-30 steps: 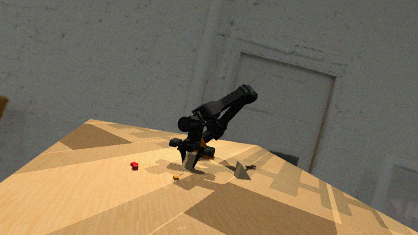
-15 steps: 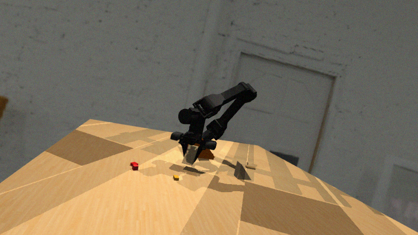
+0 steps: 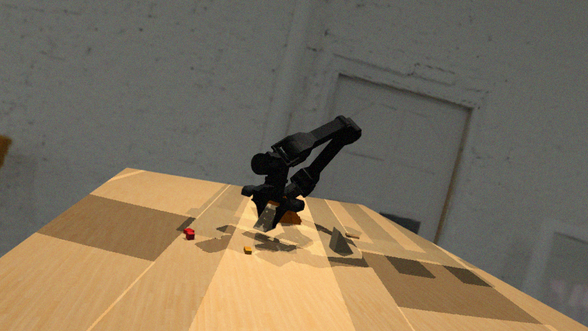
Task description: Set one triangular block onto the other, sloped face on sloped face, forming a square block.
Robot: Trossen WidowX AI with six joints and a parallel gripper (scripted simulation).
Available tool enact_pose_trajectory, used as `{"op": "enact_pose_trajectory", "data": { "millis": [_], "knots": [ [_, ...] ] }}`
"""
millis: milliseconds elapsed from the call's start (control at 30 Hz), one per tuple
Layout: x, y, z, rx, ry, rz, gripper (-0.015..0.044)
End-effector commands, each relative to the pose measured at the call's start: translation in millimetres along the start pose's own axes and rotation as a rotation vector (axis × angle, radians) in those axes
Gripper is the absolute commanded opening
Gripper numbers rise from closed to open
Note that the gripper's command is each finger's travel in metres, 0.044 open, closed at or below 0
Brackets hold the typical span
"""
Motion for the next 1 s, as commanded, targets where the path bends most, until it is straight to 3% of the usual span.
{"op": "enact_pose_trajectory", "data": {
  "millis": [0, 967],
  "knots": [
    [-0.2, 0.0, 0.1, -0.109, -0.001, 0.001, 0.0000],
    [-0.2, 0.6, 0.0, -0.913, -0.003, 0.006, 0.0000]
  ]
}}
Point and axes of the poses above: the point midway between the two fingers, 35 mm back from their tips, its own x axis back along the fingers, its own y axis across the jaws, z = x × y, the point moved 2 cm from there along x, back along the fingers, and after that the axes turned 12 degrees about -x, right-handed, at the moved point
